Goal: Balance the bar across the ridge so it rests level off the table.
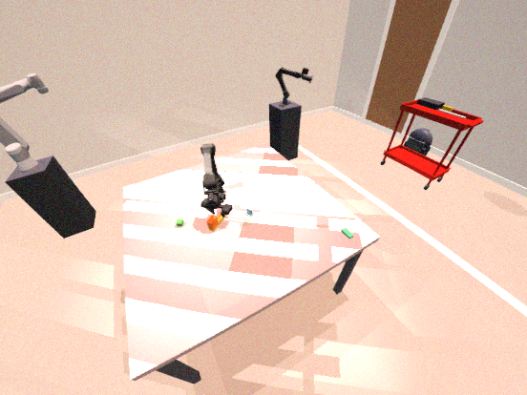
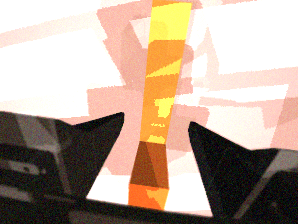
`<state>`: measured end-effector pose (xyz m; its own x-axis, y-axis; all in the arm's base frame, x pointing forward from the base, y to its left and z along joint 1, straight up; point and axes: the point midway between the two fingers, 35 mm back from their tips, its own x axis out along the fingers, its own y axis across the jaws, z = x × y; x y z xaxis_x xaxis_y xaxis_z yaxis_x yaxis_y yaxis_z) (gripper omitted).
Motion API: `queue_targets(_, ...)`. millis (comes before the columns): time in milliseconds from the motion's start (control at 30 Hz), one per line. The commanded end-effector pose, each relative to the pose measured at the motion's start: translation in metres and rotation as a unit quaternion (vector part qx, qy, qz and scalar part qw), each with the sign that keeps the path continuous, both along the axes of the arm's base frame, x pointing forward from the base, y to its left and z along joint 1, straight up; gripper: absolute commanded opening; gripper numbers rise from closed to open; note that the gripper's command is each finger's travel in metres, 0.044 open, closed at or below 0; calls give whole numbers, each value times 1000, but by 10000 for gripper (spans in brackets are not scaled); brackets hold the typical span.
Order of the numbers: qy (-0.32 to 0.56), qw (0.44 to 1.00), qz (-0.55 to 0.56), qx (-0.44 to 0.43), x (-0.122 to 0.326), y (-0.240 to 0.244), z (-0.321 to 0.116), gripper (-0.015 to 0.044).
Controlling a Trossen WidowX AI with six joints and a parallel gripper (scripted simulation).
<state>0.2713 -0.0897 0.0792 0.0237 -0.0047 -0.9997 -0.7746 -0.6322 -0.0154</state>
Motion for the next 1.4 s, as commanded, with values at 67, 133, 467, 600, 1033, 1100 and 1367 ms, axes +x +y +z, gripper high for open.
queue_targets(67, -3, 1000, 3, -2, 0, -1, -6, 315)
queue_targets(133, -3, 1000, 3, -2, 0, -1, -8, 315)
queue_targets(467, -2, 1000, 3, -2, 1, -1, -24, 315)
queue_targets(600, -2, 1000, 3, -2, 0, -1, -30, 315)
queue_targets(1033, -2, 1000, 3, -2, 0, -1, -31, 315)
queue_targets(1100, -2, 1000, 3, -2, 0, -1, -31, 315)
queue_targets(1367, -3, 1000, 0, -1, 1, 0, -31, 144)
